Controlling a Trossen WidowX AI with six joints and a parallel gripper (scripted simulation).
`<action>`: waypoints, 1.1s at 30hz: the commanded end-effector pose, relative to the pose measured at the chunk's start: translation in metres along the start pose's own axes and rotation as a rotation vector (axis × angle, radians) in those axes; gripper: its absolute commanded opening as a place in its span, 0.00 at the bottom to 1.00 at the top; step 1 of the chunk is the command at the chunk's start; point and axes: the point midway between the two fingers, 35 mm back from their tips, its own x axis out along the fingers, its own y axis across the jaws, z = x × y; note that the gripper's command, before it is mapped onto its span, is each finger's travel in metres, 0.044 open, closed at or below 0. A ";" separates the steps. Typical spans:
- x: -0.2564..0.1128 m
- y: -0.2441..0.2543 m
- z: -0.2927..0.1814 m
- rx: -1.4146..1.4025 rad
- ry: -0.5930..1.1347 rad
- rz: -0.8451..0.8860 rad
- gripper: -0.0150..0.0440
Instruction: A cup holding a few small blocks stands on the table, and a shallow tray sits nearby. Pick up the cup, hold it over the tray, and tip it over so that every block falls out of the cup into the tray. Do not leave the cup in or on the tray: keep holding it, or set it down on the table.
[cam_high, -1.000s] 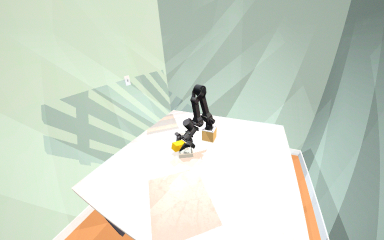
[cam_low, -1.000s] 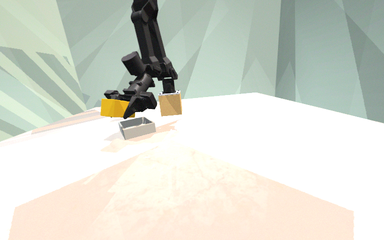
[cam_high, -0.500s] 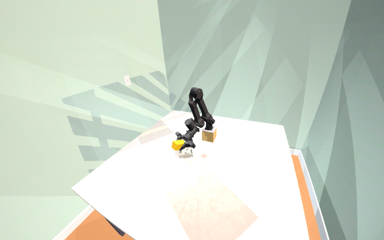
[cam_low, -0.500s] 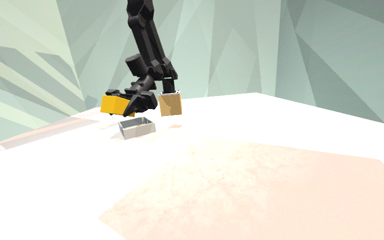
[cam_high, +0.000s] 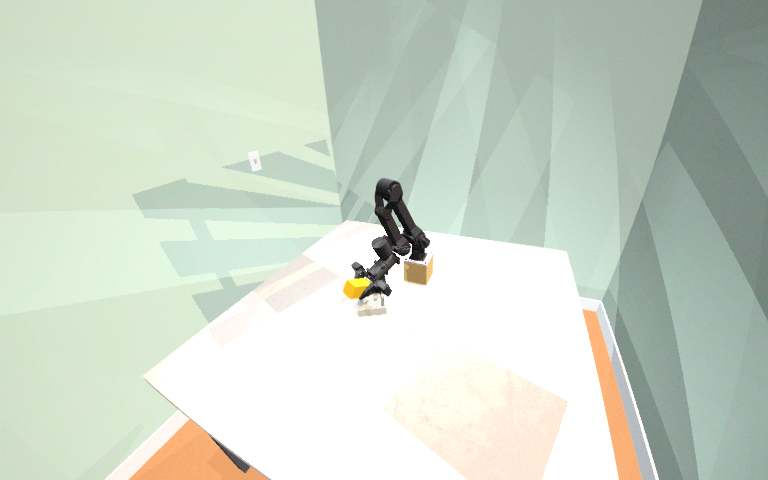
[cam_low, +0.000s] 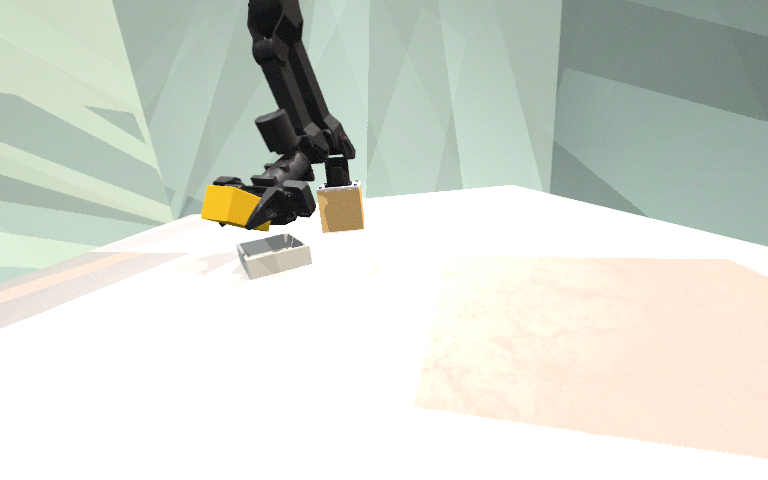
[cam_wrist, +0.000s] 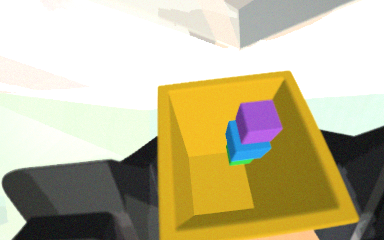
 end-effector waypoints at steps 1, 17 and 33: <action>0.000 -0.001 -0.001 -0.060 0.004 0.002 0.25; 0.000 -0.010 0.001 -0.394 -0.004 0.003 0.25; 0.000 0.001 -0.001 0.000 0.005 0.001 0.25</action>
